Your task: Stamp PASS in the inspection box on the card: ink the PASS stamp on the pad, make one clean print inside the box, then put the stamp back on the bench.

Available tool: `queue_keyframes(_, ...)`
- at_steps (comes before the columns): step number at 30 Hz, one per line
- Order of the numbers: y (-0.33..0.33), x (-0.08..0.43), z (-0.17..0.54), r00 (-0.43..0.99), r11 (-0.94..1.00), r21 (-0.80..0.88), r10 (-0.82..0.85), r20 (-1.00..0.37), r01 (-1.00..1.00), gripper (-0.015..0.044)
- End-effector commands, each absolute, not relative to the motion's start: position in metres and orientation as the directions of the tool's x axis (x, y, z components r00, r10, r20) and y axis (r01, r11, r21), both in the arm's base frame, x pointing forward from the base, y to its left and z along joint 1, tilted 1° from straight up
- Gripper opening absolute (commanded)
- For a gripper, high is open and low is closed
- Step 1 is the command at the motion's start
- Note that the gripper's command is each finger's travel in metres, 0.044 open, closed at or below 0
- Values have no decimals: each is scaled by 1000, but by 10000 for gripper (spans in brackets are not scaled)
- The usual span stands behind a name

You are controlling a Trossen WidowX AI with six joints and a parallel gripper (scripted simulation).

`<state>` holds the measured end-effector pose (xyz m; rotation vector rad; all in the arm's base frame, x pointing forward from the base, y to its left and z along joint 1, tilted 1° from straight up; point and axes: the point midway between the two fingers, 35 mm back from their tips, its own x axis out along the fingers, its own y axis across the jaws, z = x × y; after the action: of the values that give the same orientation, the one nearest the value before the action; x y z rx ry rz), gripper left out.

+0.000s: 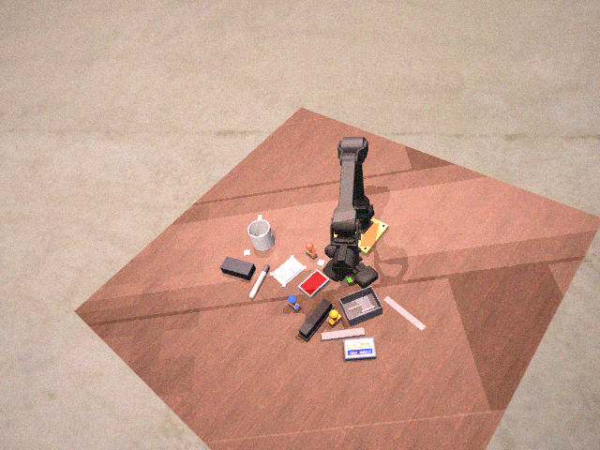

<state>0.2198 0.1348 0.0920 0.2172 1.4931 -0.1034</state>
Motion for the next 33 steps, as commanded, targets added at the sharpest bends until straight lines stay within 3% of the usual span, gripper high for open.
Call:
queue_keyframes(1,134,220,86,80,976,76,61,-995,206,0)
queue_keyframes(23,133,219,51,80,976,76,61,-995,206,0)
queue_keyframes(33,134,219,55,77,976,79,65,-995,204,262)
